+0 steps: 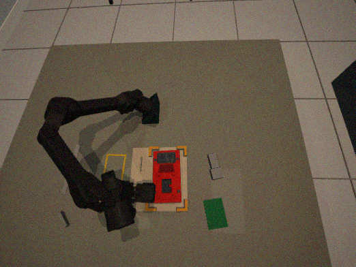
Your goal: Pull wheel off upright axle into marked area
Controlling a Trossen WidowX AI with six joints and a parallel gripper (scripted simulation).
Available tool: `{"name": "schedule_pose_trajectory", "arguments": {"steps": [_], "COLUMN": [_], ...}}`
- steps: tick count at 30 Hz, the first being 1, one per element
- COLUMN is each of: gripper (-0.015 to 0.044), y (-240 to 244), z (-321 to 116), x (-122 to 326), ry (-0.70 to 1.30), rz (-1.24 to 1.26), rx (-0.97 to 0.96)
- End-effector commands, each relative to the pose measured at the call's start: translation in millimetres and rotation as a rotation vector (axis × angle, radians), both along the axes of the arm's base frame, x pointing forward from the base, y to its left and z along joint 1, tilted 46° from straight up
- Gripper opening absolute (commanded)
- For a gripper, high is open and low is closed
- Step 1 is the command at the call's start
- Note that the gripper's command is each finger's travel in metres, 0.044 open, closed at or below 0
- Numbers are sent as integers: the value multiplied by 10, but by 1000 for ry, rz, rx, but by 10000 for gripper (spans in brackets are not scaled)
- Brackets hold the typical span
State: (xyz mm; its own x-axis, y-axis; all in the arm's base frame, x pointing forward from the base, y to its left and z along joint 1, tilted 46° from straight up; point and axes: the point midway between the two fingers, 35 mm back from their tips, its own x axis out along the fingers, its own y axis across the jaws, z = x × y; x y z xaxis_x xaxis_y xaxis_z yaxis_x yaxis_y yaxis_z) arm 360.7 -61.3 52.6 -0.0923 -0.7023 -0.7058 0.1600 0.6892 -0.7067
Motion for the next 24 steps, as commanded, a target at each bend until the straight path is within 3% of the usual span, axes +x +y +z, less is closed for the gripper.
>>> {"name": "schedule_pose_trajectory", "arguments": {"steps": [1, 24], "gripper": [0, 0], "y": [16, 70], "z": [12, 64], "x": [8, 17], "ry": [-4, -4], "rz": [-1, 2], "rx": [1, 0]}}
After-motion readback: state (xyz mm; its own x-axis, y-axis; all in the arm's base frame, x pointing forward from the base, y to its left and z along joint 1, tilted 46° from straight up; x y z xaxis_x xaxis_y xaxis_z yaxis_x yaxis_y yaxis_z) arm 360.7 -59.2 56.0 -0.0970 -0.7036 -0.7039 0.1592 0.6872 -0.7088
